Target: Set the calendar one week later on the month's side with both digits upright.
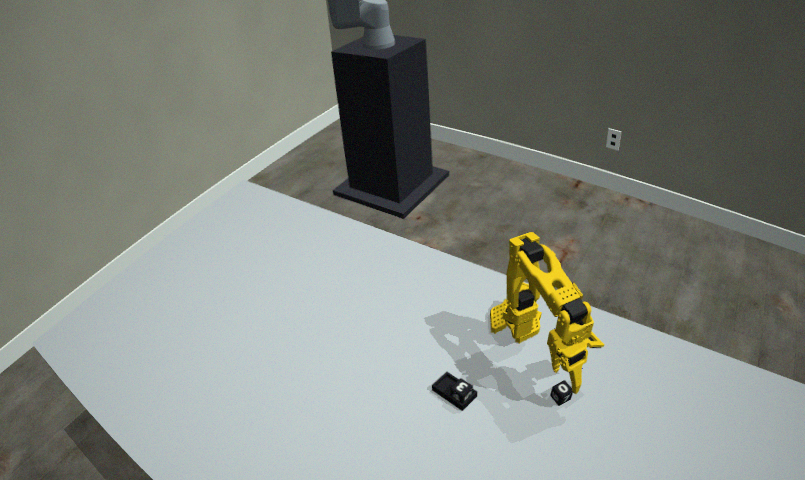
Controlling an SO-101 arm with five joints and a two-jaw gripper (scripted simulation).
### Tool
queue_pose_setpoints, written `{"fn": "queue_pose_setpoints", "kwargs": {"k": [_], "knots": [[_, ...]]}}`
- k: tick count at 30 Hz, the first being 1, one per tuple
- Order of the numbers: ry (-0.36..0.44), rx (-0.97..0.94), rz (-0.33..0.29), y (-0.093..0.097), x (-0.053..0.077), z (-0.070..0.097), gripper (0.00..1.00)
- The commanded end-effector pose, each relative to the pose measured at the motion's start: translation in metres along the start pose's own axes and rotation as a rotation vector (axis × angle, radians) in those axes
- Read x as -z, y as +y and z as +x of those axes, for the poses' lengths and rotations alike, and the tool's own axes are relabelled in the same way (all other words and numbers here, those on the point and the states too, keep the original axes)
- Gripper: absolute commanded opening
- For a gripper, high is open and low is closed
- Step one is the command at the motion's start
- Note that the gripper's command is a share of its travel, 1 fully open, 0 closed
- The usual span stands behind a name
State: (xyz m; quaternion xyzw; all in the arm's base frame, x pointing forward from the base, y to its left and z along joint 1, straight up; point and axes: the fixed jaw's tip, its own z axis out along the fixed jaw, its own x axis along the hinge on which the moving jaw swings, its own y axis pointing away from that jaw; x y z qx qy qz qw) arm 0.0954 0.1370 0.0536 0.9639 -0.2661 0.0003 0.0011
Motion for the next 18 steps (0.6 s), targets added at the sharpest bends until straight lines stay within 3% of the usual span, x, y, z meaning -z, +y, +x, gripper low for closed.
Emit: {"fn": "queue_pose_setpoints", "kwargs": {"k": [1, 18], "knots": [[0.001, 0.000, 0.028, -0.004, -0.001, 0.001, 0.35], [0.001, 0.000, 0.028, -0.005, -0.024, 0.001, 0.35]]}}
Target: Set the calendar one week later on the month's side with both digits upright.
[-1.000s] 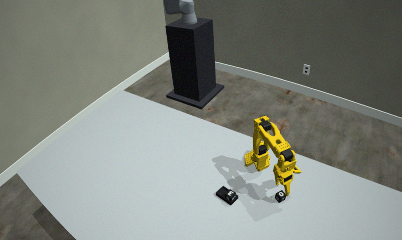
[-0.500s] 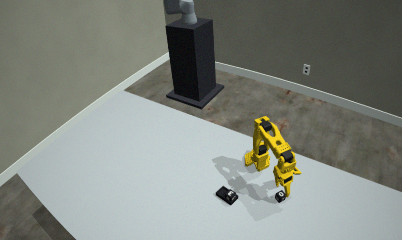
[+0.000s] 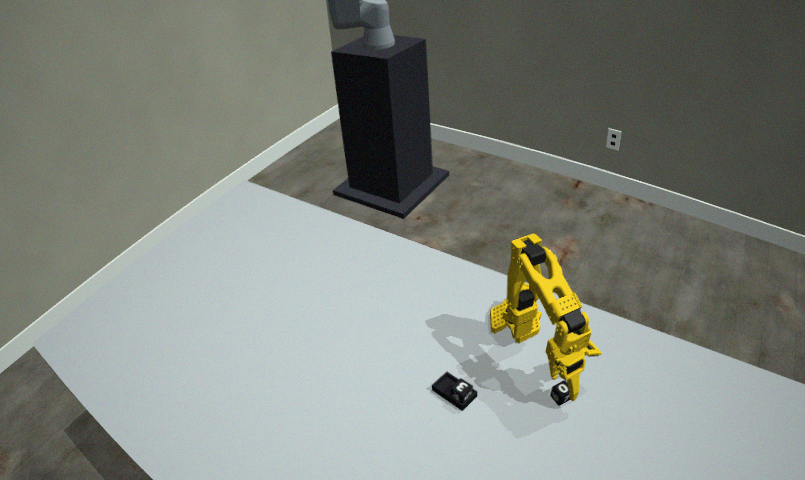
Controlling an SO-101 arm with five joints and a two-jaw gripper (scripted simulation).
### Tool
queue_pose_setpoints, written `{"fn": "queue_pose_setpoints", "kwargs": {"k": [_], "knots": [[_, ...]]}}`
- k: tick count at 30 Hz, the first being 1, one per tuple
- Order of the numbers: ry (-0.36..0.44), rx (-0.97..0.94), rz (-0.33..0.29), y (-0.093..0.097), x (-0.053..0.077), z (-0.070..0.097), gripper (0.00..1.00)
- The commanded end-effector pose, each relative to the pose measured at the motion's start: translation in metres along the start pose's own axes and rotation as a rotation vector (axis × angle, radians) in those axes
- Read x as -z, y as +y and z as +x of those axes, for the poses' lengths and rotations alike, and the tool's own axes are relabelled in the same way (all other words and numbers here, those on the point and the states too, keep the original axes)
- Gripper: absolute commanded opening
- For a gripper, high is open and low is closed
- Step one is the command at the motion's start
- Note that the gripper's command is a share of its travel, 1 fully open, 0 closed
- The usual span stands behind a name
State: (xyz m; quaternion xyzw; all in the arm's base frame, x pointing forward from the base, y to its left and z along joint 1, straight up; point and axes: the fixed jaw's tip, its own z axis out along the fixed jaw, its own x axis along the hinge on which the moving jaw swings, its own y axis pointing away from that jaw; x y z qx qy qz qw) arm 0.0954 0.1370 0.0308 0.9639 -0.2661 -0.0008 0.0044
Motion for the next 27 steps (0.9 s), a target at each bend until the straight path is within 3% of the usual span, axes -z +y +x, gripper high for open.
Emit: {"fn": "queue_pose_setpoints", "kwargs": {"k": [1, 13, 27], "knots": [[0.001, 0.000, 0.035, -0.0045, -0.0027, 0.0012, 0.35], [0.001, 0.000, 0.034, -0.0037, -0.0115, 0.0011, 0.35], [0.001, 0.000, 0.035, -0.0038, -0.0122, 0.0011, 0.35]]}}
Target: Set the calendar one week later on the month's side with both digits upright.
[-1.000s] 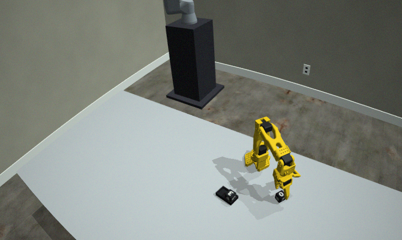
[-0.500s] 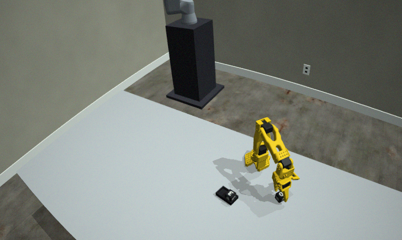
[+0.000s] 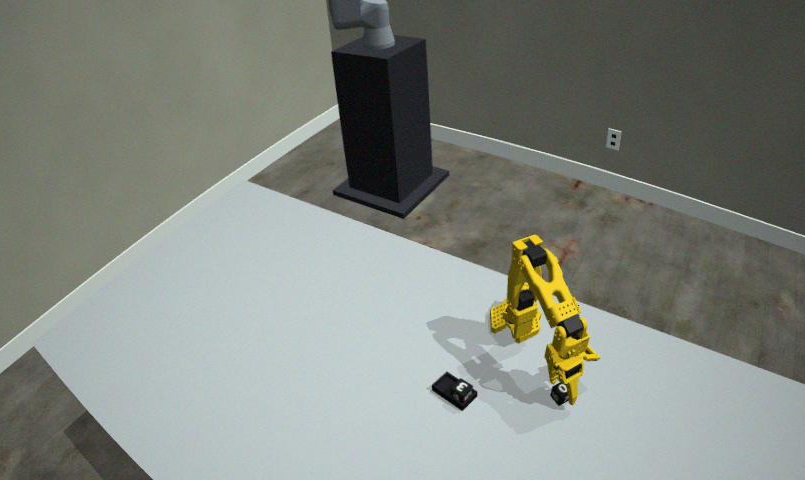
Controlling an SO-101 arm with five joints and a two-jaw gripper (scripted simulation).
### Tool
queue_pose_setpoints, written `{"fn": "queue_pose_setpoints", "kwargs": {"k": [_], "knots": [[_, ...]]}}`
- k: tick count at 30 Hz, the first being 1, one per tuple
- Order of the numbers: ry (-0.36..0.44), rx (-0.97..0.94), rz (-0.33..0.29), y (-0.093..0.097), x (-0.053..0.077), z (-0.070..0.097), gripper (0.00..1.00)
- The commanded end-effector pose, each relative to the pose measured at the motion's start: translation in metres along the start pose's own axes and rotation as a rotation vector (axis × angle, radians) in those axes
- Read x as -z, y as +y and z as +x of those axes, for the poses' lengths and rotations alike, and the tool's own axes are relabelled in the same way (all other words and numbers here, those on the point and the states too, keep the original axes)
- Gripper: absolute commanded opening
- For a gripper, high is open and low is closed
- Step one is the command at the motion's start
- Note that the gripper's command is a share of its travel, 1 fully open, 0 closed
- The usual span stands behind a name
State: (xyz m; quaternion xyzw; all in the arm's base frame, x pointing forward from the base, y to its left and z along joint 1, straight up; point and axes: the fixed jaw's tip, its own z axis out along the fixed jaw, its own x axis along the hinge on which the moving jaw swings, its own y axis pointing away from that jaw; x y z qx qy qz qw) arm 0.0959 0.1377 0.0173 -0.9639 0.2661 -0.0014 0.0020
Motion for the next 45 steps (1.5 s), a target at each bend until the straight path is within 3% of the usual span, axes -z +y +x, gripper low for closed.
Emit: {"fn": "queue_pose_setpoints", "kwargs": {"k": [1, 26, 45], "knots": [[0.000, 0.000, 0.021, -0.003, 0.001, 0.001, 0.34], [0.000, 0.000, 0.021, -0.011, 0.001, 0.001, 0.20], [0.000, 0.000, 0.021, -0.014, 0.001, 0.001, 0.16]]}}
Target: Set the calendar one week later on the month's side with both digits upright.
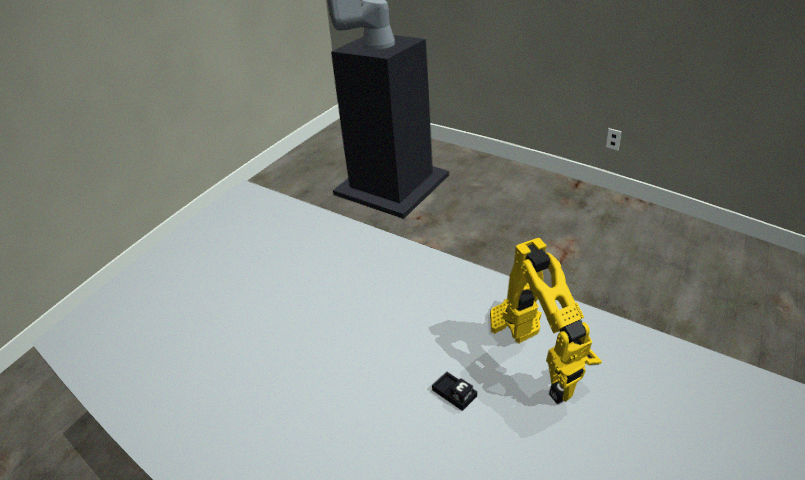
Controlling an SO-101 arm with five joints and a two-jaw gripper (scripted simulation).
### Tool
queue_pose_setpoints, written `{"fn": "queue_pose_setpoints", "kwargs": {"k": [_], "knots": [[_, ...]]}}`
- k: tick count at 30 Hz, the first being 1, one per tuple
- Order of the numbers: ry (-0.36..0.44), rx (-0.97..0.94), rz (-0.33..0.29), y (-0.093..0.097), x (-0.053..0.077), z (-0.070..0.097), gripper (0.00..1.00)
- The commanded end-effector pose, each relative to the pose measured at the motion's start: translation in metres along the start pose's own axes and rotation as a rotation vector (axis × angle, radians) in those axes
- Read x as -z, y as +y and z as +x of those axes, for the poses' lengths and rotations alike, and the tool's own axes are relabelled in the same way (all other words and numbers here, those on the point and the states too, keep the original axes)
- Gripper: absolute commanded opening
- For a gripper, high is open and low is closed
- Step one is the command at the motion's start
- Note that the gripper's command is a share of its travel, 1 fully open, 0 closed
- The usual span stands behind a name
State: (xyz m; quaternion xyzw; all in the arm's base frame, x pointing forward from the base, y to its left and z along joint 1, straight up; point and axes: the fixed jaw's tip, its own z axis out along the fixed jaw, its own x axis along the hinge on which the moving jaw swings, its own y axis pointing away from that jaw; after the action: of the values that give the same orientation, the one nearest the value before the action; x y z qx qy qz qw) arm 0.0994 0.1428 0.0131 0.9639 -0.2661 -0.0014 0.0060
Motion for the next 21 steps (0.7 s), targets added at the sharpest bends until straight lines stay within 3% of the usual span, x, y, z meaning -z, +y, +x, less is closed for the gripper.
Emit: {"fn": "queue_pose_setpoints", "kwargs": {"k": [1, 12, 21], "knots": [[0.001, 0.000, 0.038, -0.0075, 0.0056, 0.0007, 0.16], [0.001, 0.000, 0.038, -0.0075, 0.0056, 0.0007, 0.01], [0.001, 0.000, 0.038, -0.0076, 0.0065, 0.0007, 0.00]]}}
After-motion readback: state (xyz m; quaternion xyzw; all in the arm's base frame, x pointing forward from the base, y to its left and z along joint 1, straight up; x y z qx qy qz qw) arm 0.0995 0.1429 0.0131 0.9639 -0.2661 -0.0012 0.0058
